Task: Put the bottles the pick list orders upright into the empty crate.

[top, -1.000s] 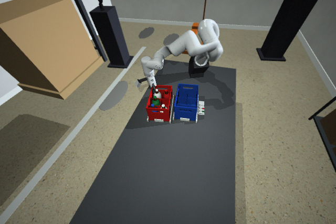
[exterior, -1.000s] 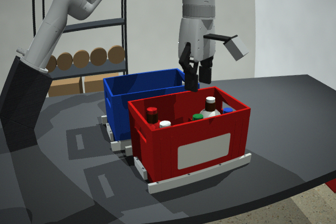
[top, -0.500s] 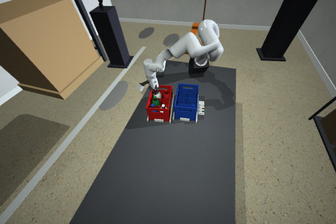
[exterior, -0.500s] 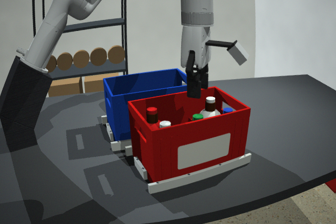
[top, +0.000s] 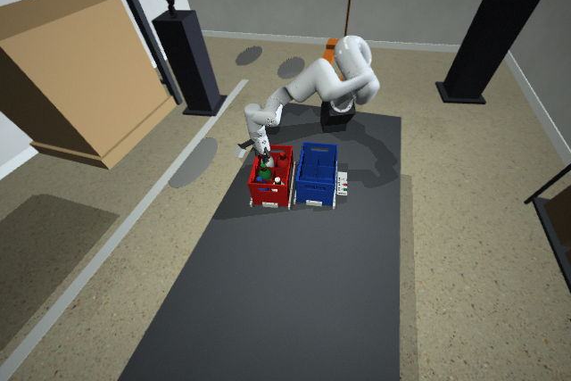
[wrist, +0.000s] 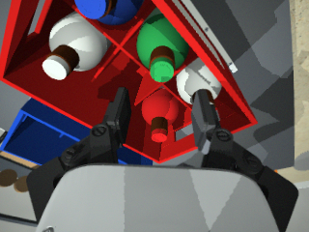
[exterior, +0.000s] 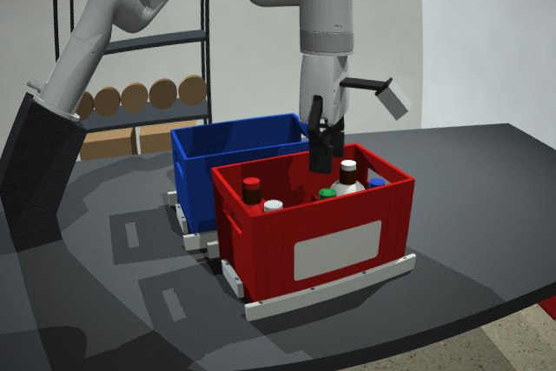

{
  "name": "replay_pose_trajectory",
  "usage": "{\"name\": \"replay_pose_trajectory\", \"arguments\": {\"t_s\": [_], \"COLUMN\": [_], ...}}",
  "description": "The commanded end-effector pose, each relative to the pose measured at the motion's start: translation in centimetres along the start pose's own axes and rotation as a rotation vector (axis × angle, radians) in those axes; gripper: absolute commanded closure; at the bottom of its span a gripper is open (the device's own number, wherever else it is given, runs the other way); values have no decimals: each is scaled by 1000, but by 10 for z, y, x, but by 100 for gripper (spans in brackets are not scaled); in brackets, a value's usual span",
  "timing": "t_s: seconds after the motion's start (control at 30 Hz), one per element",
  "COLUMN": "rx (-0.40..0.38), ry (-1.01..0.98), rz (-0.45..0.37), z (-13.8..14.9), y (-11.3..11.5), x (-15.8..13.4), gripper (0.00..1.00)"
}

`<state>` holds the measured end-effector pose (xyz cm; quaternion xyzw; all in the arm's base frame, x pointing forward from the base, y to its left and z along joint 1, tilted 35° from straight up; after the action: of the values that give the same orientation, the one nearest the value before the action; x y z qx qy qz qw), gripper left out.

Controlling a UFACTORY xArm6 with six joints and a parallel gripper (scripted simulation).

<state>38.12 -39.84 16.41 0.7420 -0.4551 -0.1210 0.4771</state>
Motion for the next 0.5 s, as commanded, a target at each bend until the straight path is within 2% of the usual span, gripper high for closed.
{"name": "replay_pose_trajectory", "arguments": {"t_s": [0.0, 0.47], "rx": [-1, 0], "ry": [1, 1], "rz": [4, 4], "z": [0, 0], "y": [-3, -20], "x": [2, 2], "gripper": [35, 35]}}
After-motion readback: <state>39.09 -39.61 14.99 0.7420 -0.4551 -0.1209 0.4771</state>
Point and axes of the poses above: the point where the finger pads meet when closed, its own y axis back along the fingers, its own z axis across the jaws, x = y × z, the point moved 1 cm from there along y, back along the fingers, and after that the axes turned 6 degrees about -y, right-handed, at the moved point
